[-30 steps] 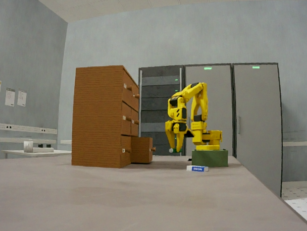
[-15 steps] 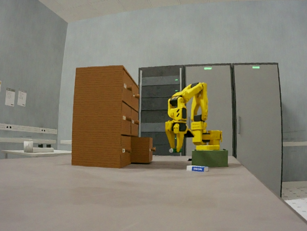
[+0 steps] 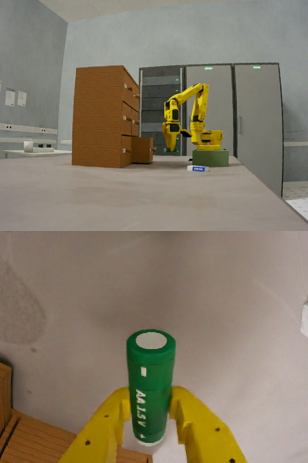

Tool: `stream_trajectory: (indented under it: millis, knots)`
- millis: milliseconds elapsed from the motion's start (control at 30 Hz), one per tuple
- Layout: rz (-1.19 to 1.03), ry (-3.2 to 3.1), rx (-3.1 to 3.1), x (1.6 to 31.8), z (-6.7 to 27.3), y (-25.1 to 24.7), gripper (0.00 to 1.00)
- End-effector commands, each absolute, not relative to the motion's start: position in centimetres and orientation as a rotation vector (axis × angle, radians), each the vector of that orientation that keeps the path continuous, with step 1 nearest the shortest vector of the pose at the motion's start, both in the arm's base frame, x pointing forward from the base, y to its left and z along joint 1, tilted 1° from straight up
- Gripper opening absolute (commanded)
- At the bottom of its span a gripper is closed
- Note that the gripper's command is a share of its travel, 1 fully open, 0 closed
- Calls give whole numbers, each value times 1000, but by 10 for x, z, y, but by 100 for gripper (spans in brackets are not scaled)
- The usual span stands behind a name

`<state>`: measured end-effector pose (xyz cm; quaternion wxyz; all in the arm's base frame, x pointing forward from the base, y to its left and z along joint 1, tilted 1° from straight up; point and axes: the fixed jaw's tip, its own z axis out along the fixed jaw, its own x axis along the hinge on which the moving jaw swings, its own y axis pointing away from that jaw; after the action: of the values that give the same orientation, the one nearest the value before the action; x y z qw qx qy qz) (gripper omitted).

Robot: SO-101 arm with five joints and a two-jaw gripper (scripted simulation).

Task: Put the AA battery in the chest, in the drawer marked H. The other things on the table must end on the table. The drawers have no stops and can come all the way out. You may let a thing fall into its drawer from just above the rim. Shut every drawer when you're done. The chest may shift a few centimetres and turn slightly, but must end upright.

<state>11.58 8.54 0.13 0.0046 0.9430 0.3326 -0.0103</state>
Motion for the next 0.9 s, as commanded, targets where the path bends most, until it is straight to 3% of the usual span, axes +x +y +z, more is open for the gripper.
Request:
stream_trajectory:
  millis: [0, 267, 567, 867]
  knots:
    - [-12, 971, 2985, 120, 2, 78, 0]
    - [-11, 670, 3068, 125, 2, 50, 0]
    - [-11, 670, 3068, 125, 2, 50, 0]
    - [-8, 305, 3126, 145, 3, 21, 0]
